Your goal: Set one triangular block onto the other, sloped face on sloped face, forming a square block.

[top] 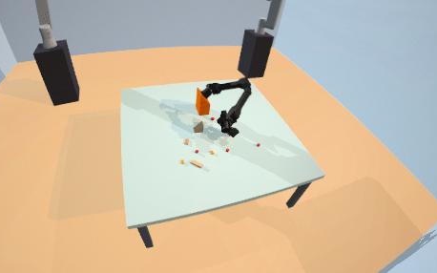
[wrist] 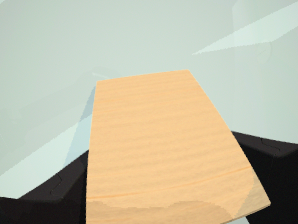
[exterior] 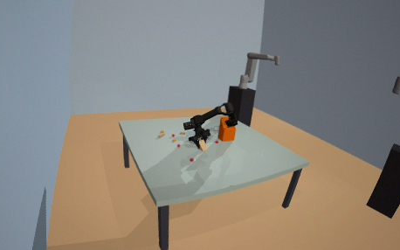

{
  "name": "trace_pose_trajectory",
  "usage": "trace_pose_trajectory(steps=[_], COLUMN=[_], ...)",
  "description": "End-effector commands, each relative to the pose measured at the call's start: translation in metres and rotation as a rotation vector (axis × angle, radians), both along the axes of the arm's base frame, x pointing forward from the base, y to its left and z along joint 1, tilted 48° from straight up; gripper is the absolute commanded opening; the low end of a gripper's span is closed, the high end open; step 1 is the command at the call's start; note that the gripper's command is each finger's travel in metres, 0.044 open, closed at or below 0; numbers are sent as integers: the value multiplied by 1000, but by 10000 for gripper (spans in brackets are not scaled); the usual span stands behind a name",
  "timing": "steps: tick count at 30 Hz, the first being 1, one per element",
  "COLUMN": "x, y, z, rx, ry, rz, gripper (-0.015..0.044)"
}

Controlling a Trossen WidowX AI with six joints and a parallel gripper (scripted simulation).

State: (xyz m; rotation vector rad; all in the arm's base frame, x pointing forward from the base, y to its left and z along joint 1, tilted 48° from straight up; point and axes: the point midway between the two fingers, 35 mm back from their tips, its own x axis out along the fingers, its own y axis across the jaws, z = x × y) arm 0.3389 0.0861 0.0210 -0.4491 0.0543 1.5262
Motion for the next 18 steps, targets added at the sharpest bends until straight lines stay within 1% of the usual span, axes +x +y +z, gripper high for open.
trace_pose_trajectory(steps=[1,18], x=[0,-8], y=[-1,2], z=[3,33], rx=[-26,-472], ry=[0,-3], rz=[-8,-122], gripper=[0,0])
